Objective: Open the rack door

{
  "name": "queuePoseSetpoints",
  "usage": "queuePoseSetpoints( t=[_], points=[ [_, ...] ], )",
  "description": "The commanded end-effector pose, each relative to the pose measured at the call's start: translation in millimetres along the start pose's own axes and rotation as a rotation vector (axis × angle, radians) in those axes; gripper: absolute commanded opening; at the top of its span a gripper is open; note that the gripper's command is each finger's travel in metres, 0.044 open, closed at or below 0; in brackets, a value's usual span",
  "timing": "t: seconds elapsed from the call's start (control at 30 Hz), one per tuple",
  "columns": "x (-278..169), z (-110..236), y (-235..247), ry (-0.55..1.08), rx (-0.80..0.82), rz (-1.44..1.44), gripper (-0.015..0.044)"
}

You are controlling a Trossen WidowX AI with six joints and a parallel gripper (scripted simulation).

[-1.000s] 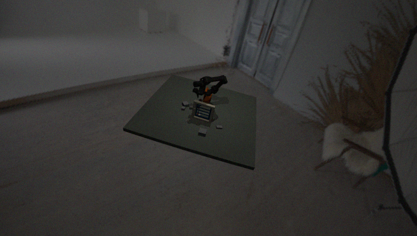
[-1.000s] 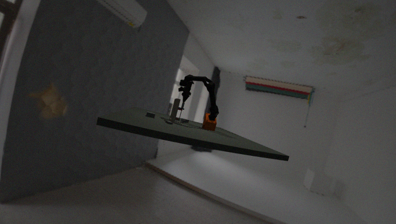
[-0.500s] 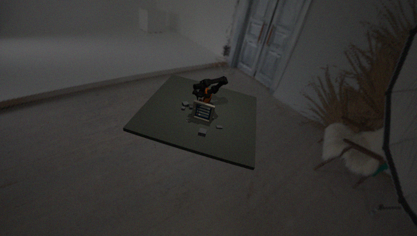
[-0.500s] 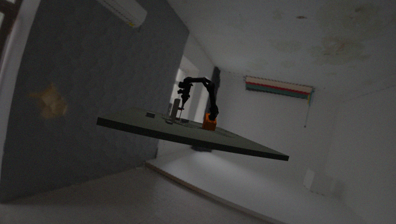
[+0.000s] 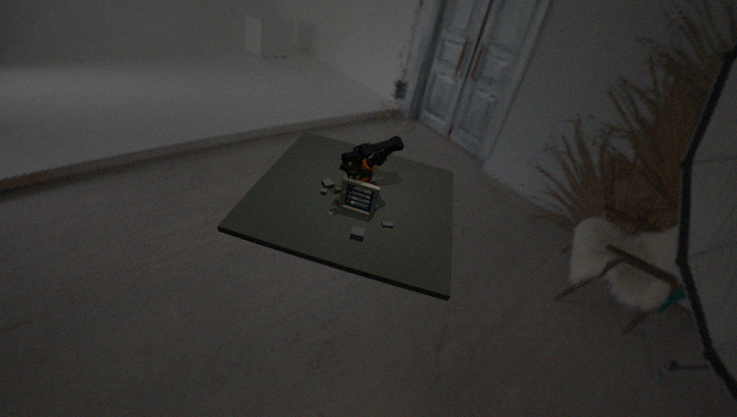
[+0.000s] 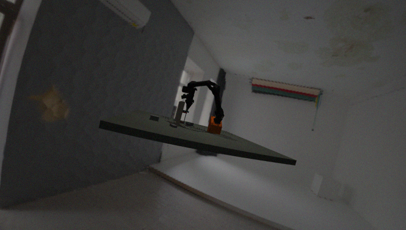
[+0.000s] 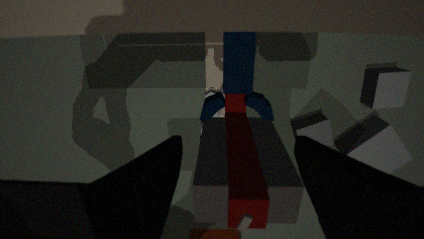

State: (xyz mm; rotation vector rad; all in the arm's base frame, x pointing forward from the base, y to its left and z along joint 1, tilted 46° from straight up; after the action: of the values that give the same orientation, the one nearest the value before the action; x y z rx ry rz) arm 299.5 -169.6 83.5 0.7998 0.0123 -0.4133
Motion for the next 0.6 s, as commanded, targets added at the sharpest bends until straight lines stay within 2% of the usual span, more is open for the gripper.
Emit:
queuePoseSetpoints(
  t=[0.0,0.2,0.57],
  points=[
    [-0.3,-2.8,-0.1,0.000,-0.001,-0.007,0.0243],
    [-0.3,-2.8,-0.1,0.000,-0.001,-0.007,0.0085],
    [-0.3,-2.8,-0.1,0.000,-0.001,-0.007,0.0023]
  ],
)
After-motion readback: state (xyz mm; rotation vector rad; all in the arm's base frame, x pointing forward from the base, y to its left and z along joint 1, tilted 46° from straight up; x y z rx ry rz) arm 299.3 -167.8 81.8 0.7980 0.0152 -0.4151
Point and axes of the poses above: the point midway between the two fingers, 35 mm back from their tips, its own z axis back along the fingers, its own y axis across the jaws, x = y × z, the point moved 6 cm from there along z, back along the fingers, and after that the axes turned 15 degrees about -z, right-handed, at the moved point
